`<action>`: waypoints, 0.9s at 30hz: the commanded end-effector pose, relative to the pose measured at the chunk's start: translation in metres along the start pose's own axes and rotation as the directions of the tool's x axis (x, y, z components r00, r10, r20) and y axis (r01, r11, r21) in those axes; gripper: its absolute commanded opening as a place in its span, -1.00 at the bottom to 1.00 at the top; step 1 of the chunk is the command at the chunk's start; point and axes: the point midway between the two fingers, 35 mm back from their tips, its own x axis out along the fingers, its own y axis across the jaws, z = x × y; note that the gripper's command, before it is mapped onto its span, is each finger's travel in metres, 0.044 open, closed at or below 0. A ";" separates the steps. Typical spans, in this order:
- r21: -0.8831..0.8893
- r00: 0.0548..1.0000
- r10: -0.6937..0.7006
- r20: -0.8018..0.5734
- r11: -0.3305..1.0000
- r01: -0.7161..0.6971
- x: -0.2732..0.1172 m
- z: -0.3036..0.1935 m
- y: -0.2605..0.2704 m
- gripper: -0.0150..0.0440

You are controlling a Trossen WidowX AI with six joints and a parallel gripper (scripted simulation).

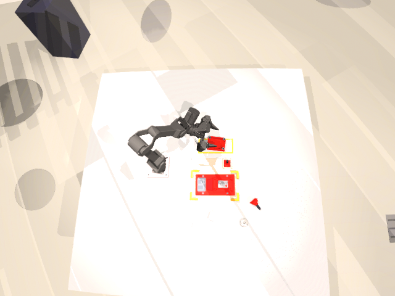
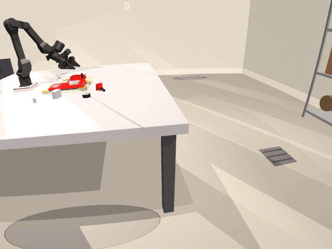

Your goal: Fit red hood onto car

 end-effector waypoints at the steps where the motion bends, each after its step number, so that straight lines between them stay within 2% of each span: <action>1: -0.002 1.000 0.002 -0.005 1.000 -0.002 0.002 -0.005 -0.001 1.00; 27: 0.003 1.000 0.005 -0.001 1.000 -0.005 0.013 -0.023 -0.003 1.00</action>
